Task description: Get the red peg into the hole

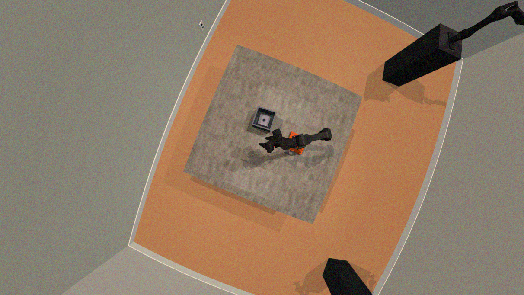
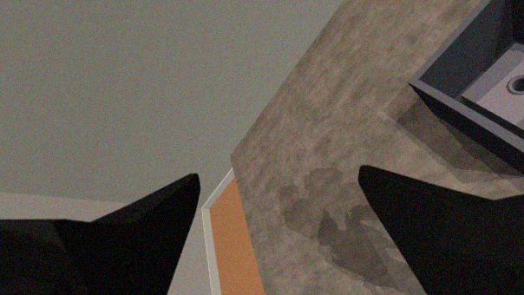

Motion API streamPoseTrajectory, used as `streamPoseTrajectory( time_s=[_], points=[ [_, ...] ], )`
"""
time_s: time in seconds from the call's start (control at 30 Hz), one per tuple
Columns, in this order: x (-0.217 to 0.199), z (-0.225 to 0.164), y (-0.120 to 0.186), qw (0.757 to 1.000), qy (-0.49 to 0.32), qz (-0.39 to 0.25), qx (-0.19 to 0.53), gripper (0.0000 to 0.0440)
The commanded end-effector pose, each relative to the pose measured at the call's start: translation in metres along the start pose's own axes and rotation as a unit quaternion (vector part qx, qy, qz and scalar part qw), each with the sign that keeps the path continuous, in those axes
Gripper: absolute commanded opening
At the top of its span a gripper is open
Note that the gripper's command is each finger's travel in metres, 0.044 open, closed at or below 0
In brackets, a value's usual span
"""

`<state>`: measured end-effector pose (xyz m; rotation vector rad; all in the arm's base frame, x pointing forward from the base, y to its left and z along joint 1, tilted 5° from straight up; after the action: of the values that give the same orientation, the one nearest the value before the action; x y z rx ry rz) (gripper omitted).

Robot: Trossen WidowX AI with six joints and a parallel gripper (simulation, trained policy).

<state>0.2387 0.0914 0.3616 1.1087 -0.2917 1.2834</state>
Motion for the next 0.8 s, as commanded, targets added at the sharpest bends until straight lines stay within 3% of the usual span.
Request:
streamPoseTrajectory(
  time_s=[0.0, 0.37, 0.77],
  points=[
    [-0.013, -0.008, -0.013, 0.999, -0.014, -0.033, 0.033, 0.0440],
    [-0.058, -0.037, -0.036, 0.977, -0.075, -0.144, 0.137, 0.0440],
    [-0.102, -0.069, -0.041, 0.924, -0.143, -0.280, 0.219, 0.0438]
  ],
)
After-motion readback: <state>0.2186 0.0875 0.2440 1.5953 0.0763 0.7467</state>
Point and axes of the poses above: the point midway between the two fingers, 35 mm back from their tips, its own y axis back along the fingers, its own x axis across the jaws, z = x × y, the point moved 5 cm from there along y, back along the fingers, and after that the axes turned 4 degrees about y, right-handed, at the moved point
